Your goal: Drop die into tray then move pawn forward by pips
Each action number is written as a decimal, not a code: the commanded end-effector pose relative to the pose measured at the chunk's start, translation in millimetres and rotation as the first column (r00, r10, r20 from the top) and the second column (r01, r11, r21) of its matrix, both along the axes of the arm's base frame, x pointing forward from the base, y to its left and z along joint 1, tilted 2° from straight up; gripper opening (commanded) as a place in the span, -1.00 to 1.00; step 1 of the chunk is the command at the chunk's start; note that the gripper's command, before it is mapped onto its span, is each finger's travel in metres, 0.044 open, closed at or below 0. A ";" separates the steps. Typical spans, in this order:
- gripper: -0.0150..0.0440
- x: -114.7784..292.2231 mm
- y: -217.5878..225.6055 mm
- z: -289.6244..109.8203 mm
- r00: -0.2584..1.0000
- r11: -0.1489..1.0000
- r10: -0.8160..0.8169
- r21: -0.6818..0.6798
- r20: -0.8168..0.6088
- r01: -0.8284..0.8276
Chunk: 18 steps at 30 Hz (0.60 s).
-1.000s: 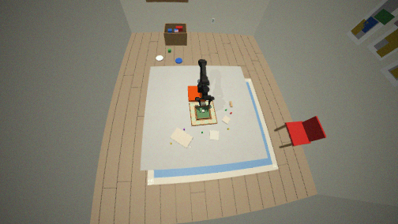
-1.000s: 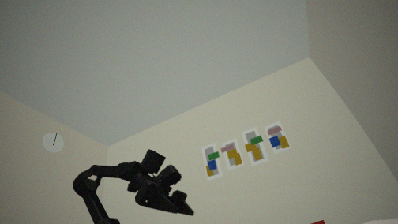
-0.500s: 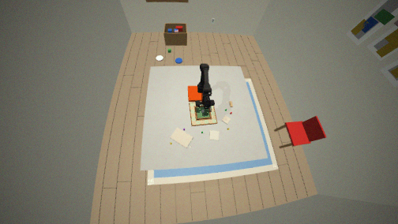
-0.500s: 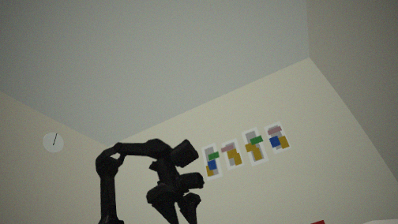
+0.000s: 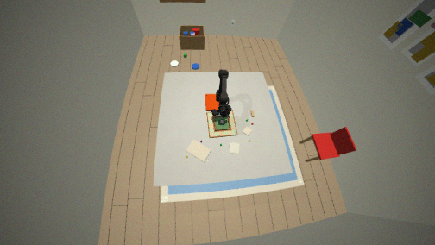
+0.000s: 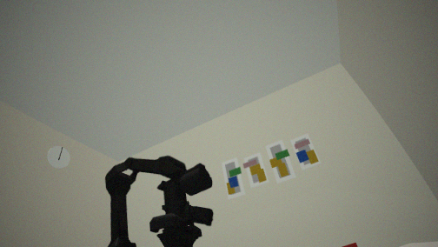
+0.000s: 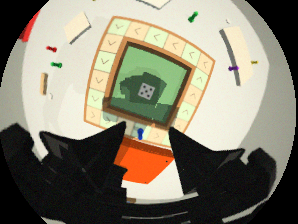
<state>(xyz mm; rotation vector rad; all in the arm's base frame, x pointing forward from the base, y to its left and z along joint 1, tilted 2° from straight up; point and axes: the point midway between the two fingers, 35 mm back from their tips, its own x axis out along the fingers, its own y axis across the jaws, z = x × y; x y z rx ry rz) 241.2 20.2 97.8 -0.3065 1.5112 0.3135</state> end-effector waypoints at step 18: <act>0.19 -56.8 -18.0 -36.8 0.964 0.965 0.260 -0.007 -0.058 -0.261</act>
